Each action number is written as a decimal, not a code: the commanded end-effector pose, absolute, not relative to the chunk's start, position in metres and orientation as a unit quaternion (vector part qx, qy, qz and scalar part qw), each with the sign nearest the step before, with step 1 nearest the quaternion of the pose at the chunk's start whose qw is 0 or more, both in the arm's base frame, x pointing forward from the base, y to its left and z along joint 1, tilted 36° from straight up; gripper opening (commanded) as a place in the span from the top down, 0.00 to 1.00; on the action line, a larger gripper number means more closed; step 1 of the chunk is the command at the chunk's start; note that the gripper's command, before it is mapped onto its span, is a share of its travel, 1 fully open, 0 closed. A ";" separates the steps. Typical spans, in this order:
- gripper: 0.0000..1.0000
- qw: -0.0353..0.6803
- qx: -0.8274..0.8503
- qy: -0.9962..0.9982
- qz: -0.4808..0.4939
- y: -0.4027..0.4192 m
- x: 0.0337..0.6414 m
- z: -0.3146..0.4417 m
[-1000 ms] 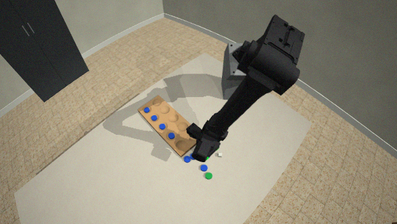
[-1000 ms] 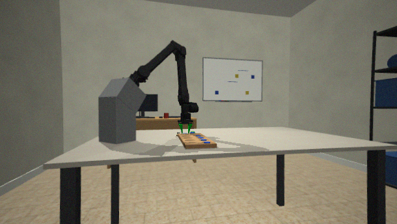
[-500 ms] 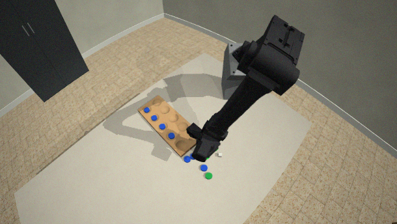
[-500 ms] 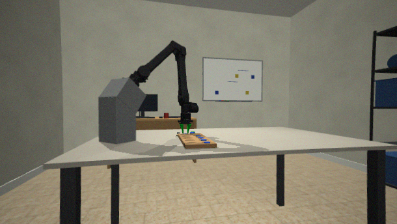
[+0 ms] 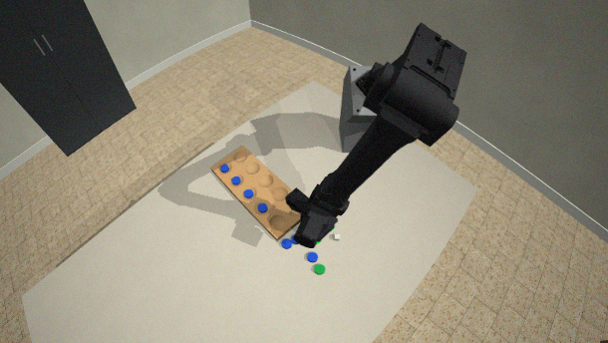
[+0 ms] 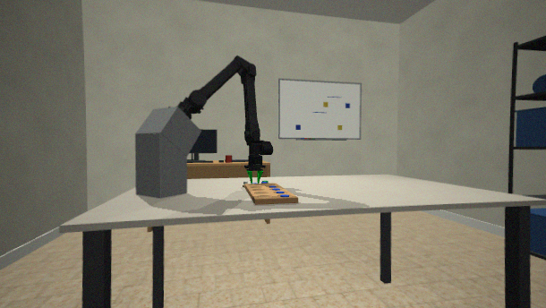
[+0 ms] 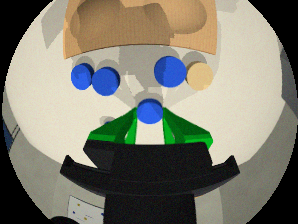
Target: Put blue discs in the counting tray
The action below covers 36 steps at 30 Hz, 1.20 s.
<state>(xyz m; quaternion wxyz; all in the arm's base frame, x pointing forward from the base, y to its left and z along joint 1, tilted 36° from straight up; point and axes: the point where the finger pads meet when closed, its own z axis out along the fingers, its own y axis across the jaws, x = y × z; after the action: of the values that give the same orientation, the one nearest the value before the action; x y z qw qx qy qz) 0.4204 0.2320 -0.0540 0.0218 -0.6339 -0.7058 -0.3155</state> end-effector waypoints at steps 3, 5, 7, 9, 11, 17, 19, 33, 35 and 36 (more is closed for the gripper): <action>1.00 0.024 -0.633 -0.708 -0.313 0.239 0.419 -0.061; 1.00 0.024 -0.633 -0.708 -0.313 0.239 0.419 -0.061; 1.00 0.024 -0.633 -0.708 -0.313 0.239 0.419 -0.061; 1.00 0.024 -0.633 -0.708 -0.313 0.239 0.419 -0.061; 1.00 0.024 -0.633 -0.708 -0.313 0.239 0.419 -0.061; 1.00 0.024 -0.630 -0.711 -0.312 0.232 0.412 -0.050; 1.00 0.020 -0.633 -0.707 -0.314 0.224 0.416 -0.044; 1.00 0.018 -0.635 -0.705 -0.316 0.182 0.386 0.025; 1.00 0.018 -0.635 -0.705 -0.316 0.179 0.384 0.030; 1.00 0.018 -0.634 -0.705 -0.316 0.179 0.383 0.031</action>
<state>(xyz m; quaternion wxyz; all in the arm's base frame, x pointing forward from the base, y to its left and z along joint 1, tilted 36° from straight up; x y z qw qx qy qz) 0.3886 0.1891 0.0278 0.0193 -0.6349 -0.7011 -0.3238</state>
